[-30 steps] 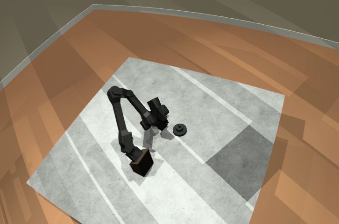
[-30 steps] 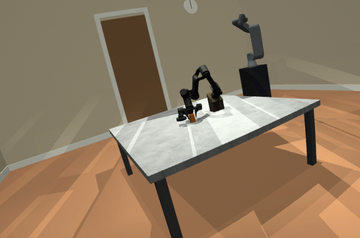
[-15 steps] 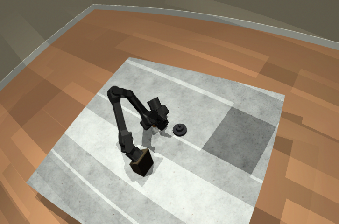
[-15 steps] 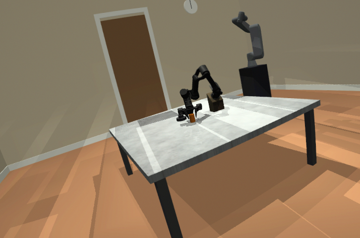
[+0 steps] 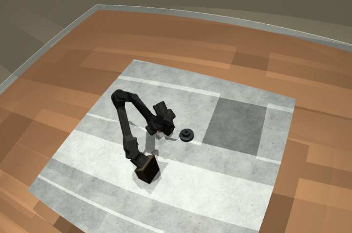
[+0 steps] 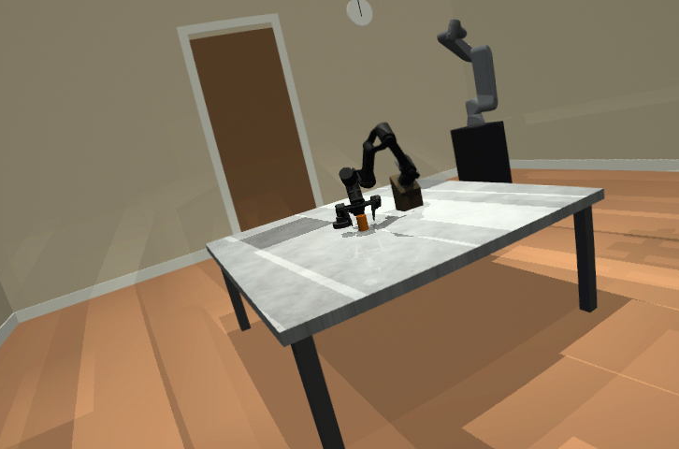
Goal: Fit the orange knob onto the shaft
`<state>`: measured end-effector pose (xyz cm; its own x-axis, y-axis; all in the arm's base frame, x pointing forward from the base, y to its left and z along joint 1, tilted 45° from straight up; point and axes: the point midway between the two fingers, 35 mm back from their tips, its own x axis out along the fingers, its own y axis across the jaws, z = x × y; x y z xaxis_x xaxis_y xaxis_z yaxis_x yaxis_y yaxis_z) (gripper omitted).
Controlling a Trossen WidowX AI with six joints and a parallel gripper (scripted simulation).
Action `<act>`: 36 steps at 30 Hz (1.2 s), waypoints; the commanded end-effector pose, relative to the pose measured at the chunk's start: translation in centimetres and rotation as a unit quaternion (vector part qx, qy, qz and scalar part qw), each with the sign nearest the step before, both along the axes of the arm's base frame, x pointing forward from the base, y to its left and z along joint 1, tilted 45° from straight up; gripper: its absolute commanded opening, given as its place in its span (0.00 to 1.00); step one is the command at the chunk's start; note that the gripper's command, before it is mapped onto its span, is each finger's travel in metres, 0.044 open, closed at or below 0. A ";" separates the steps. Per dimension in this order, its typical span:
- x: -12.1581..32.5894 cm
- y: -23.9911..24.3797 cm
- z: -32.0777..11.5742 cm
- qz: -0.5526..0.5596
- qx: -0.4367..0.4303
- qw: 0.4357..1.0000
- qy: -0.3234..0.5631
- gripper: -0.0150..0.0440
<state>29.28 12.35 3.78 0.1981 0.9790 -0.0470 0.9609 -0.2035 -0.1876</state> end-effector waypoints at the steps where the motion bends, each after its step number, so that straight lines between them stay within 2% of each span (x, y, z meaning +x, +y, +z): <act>1: 0.0 0.0 0.0 0.000 0.000 1.000 0.001 1.00; 14: 1.1 -2.3 -3.3 -0.003 -0.028 0.999 0.016 1.00; 22: 1.3 -3.2 -2.9 -0.001 -0.036 0.999 -0.013 1.00; 23: 1.7 -3.4 -2.6 -0.002 -0.042 0.998 -0.043 1.00; 32: 1.3 -3.8 -2.1 0.000 -0.040 0.999 -0.035 1.00; 33: 1.7 -4.1 -1.8 0.000 -0.046 0.997 -0.064 1.00; 36: 1.5 -4.2 -1.6 0.000 -0.045 0.997 -0.062 1.00</act>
<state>30.80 9.87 1.55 0.2126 0.9707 -0.1118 0.9723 -0.2215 -0.0747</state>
